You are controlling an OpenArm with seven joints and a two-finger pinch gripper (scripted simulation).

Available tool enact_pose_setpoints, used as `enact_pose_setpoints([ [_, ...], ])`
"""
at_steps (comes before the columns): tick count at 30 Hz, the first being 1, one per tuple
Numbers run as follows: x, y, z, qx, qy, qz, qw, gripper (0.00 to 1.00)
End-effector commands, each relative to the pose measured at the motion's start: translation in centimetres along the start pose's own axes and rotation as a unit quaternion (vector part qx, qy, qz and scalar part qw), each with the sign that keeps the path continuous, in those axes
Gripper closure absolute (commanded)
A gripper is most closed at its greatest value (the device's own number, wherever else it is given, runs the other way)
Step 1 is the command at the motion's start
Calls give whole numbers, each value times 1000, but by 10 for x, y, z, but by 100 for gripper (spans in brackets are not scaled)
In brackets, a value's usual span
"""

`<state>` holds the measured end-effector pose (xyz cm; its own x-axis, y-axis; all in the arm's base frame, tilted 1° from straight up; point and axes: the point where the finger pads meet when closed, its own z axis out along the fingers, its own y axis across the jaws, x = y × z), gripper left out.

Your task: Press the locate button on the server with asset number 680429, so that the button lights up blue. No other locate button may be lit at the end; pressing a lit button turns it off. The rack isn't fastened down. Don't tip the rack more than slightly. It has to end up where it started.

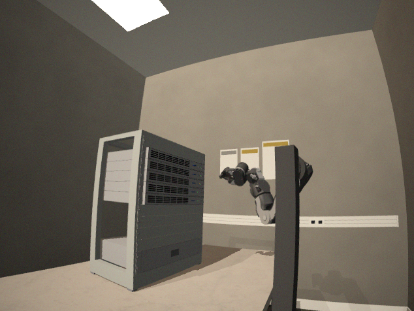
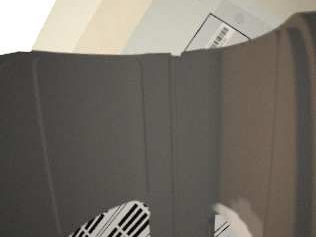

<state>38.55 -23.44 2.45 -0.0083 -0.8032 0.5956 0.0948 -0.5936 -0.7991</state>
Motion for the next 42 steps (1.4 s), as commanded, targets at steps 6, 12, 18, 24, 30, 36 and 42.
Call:
enact_pose_setpoints([
  [6, 2, 1, -1, -16, -37, 56, 998, 100],
  [12, 2, 1, -1, -18, -36, 120, 992, 100],
  [18, 2, 1, -1, -20, -35, 178, 983, 100],
  [24, 2, 1, -1, -22, -34, 212, 976, 100],
  [30, 2, 1, -1, -23, -33, 256, 966, 100],
  [36, 2, 1, -1, -24, -32, 284, 958, 100],
  [42, 2, 1, -1, -25, -32, 305, 952, 100],
])
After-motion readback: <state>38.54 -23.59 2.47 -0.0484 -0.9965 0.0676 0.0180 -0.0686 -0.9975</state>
